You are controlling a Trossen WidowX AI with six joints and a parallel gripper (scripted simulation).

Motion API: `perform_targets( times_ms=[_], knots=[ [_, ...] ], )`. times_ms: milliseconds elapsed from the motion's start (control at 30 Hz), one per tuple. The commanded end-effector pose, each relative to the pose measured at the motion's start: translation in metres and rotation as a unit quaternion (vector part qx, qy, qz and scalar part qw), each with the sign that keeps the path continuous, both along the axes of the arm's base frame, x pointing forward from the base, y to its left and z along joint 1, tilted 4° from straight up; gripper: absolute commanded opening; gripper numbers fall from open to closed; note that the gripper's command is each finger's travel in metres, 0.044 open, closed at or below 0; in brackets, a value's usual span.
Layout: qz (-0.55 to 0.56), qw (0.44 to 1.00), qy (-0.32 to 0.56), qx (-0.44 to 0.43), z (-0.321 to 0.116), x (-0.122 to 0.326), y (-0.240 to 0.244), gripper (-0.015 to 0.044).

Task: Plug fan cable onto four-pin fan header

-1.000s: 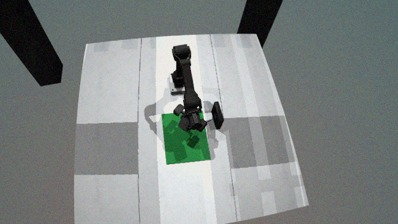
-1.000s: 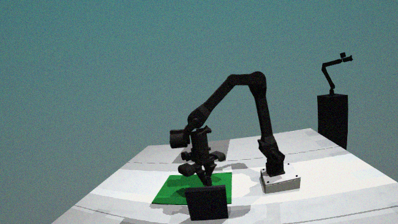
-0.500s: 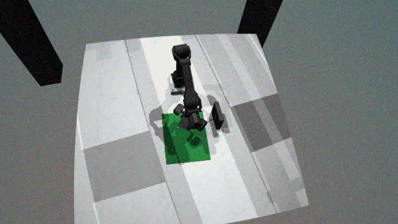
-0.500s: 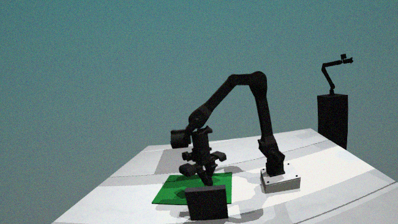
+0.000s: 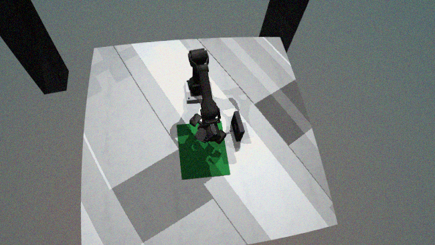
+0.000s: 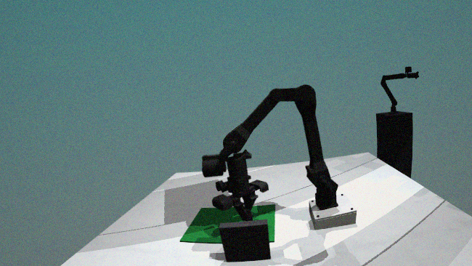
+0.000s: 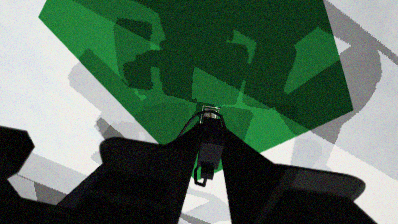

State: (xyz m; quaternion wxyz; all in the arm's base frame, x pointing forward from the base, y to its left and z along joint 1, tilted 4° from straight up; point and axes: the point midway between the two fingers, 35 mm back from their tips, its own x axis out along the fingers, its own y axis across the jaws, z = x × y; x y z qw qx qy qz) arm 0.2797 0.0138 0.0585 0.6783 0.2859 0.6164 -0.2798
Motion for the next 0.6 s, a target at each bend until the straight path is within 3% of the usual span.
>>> perform_targets(
  times_ms=[0, 567],
  knots=[
    [-0.003, 1.000, -0.002, -0.001, 0.0007, 0.0025, -0.0003, 0.0000],
    [-0.002, 1.000, -0.002, -0.001, -0.0016, 0.0026, -0.0004, 0.0000]
  ],
)
